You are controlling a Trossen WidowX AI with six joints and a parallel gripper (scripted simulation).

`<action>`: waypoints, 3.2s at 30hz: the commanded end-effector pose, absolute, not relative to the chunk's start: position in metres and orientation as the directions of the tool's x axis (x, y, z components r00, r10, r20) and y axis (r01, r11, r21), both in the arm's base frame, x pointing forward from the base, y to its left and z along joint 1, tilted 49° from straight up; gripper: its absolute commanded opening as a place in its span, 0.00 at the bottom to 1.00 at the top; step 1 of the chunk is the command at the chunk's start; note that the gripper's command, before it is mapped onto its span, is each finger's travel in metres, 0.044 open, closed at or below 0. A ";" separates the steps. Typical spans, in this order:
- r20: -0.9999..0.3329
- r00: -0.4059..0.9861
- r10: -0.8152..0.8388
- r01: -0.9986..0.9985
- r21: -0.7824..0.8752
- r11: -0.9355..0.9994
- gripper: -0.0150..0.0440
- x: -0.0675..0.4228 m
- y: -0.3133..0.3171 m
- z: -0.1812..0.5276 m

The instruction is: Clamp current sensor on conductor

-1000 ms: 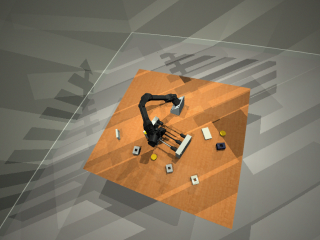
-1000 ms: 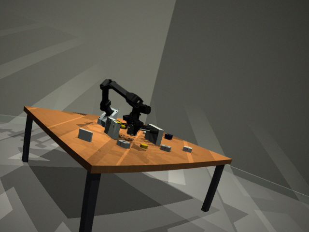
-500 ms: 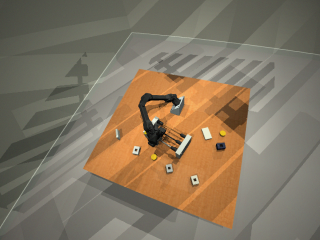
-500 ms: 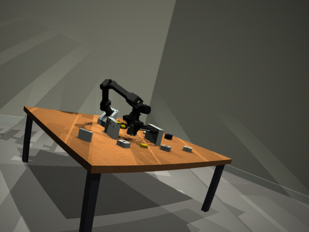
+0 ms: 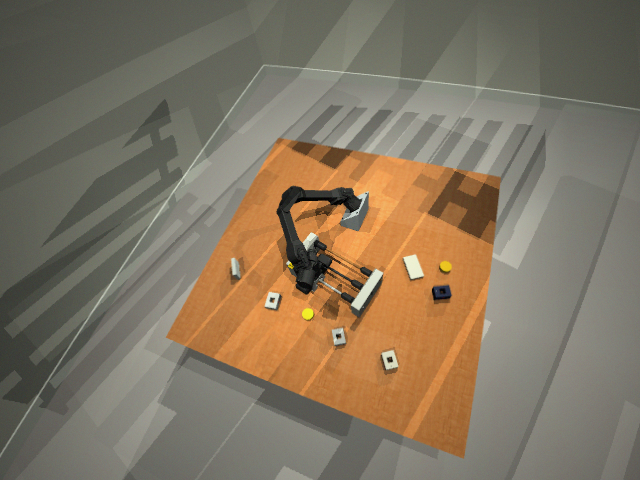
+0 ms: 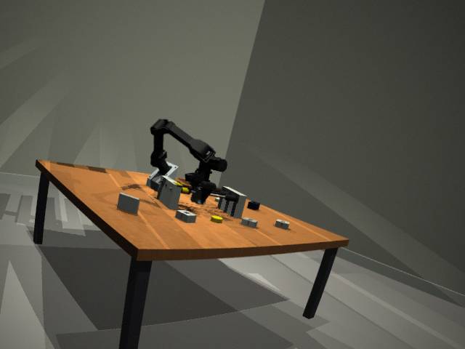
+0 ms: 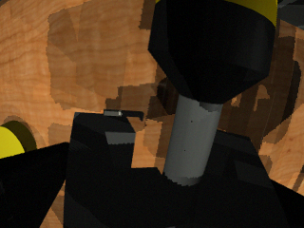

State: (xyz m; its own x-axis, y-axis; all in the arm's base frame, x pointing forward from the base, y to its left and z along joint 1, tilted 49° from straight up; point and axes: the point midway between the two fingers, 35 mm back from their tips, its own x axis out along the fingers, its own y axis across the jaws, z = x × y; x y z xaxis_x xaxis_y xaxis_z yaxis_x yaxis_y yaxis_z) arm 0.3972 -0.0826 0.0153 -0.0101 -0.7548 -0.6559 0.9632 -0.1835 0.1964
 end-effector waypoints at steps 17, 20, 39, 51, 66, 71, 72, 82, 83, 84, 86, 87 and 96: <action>-0.657 -0.011 -0.754 0.963 0.195 -0.184 0.25 0.397 -0.083 0.015; -0.657 -0.011 -0.754 0.963 0.195 -0.184 0.25 0.397 -0.083 0.015; -0.657 -0.011 -0.754 0.963 0.195 -0.184 0.25 0.397 -0.083 0.015; -0.627 0.108 -0.771 0.957 0.276 -0.090 0.25 0.399 -0.073 0.023; -0.600 0.186 -0.778 0.944 0.329 -0.027 0.25 0.399 -0.066 0.029; -0.600 0.186 -0.778 0.944 0.329 -0.027 0.25 0.399 -0.066 0.029; -0.600 0.186 -0.778 0.944 0.329 -0.027 0.25 0.399 -0.066 0.029; -0.600 0.186 -0.778 0.944 0.329 -0.027 0.25 0.399 -0.066 0.029; -0.600 0.186 -0.778 0.944 0.329 -0.027 0.25 0.399 -0.066 0.029; -0.600 0.186 -0.778 0.944 0.329 -0.027 0.25 0.399 -0.066 0.029; -0.600 0.186 -0.778 0.944 0.329 -0.027 0.25 0.399 -0.066 0.029; -0.600 0.186 -0.778 0.944 0.329 -0.027 0.25 0.399 -0.066 0.029; -0.600 0.186 -0.778 0.944 0.329 -0.027 0.25 0.399 -0.066 0.029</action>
State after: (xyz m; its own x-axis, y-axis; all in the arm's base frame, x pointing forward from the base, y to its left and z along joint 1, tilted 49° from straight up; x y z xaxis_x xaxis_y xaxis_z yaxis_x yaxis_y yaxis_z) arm 0.3968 -0.0707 0.0278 0.1730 -0.7813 -0.5997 0.9450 -0.0401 0.3247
